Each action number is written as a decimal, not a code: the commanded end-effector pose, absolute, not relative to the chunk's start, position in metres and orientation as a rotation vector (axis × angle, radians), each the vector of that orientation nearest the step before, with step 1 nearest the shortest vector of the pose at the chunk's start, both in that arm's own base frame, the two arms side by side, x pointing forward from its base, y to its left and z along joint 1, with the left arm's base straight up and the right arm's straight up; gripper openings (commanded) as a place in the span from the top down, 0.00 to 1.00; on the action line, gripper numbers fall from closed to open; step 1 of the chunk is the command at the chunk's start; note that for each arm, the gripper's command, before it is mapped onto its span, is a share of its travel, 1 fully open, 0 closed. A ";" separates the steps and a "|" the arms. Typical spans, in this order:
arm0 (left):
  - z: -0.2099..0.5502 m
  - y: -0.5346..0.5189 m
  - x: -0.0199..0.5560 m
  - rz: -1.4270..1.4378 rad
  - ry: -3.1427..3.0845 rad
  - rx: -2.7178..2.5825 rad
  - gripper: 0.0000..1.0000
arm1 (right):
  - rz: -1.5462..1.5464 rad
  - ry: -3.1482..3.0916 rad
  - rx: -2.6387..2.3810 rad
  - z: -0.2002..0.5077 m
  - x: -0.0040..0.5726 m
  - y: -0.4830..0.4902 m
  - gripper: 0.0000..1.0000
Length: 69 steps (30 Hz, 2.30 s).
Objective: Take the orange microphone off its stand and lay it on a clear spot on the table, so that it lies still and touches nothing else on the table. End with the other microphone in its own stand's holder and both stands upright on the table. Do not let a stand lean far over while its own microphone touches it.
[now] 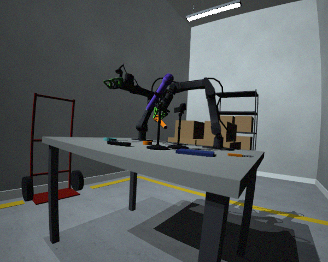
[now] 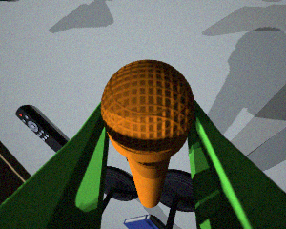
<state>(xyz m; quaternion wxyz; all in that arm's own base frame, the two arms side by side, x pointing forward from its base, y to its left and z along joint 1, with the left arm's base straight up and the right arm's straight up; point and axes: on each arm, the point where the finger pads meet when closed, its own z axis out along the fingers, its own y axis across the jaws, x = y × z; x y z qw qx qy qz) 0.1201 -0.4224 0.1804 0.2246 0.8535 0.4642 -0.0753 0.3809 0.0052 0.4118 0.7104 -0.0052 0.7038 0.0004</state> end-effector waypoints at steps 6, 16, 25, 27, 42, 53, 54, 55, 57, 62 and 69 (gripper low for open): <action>0.159 -0.428 0.112 -0.152 1.187 2.518 1.00 | -0.013 1.545 -0.007 0.417 0.377 0.002 0.02; 0.124 -0.428 0.095 -0.126 1.113 2.694 1.00 | -0.013 1.545 -0.007 0.417 0.377 0.002 0.02; 0.088 -0.419 0.077 -0.080 1.011 2.900 1.00 | -0.013 1.545 -0.007 0.417 0.377 0.002 0.02; 0.088 -0.419 0.077 -0.080 1.011 2.900 1.00 | -0.013 1.545 -0.007 0.417 0.377 0.002 0.02; 0.084 -0.413 0.071 -0.097 1.024 2.912 1.00 | -0.013 1.545 -0.007 0.417 0.377 0.002 0.02; 0.056 -0.418 0.079 -0.070 1.050 2.915 1.00 | -0.013 1.545 -0.007 0.417 0.377 0.002 0.02; 0.048 -0.415 0.079 -0.065 1.064 2.932 1.00 | -0.013 1.545 -0.007 0.417 0.377 0.002 0.02; 0.054 -0.416 0.080 -0.069 1.056 2.915 1.00 | -0.013 1.545 -0.007 0.417 0.377 0.002 0.02; 0.055 -0.417 0.081 -0.068 1.059 2.904 1.00 | -0.013 1.545 -0.007 0.417 0.377 0.002 0.02; 0.046 -0.414 0.079 -0.065 1.051 2.922 1.00 | -0.013 1.545 -0.007 0.417 0.377 0.002 0.02; 0.038 -0.415 0.076 -0.063 1.040 2.922 1.00 | -0.013 1.545 -0.007 0.417 0.377 0.002 0.02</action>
